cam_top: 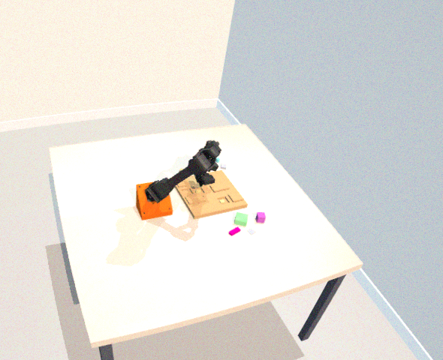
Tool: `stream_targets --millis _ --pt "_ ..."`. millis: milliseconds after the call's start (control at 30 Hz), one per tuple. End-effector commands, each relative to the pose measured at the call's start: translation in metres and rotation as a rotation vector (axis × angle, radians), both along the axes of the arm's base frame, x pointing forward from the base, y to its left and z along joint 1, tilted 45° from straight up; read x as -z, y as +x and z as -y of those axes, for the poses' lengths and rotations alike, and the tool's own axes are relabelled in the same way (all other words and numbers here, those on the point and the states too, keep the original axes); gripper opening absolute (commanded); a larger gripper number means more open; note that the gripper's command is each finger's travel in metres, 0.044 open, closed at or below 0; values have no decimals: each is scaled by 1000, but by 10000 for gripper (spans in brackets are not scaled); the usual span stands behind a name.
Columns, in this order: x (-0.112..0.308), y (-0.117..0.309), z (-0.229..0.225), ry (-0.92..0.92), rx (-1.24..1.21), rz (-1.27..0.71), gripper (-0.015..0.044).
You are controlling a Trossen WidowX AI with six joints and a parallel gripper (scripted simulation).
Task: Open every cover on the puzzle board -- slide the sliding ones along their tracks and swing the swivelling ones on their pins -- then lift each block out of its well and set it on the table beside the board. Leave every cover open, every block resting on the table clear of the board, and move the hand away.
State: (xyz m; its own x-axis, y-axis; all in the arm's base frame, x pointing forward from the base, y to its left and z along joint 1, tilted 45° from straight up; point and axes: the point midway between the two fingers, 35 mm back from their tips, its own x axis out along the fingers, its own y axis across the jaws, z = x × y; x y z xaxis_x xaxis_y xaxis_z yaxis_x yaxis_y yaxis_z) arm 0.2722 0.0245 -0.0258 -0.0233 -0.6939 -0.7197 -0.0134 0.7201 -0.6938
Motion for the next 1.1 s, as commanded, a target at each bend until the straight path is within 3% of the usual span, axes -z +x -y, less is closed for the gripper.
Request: stream_targets --millis 0,700,1067 --pt "2 -1 3 -6 50 44 144" --pt "7 -2 8 -15 286 273 144" --pt "7 -2 8 -12 197 187 144"
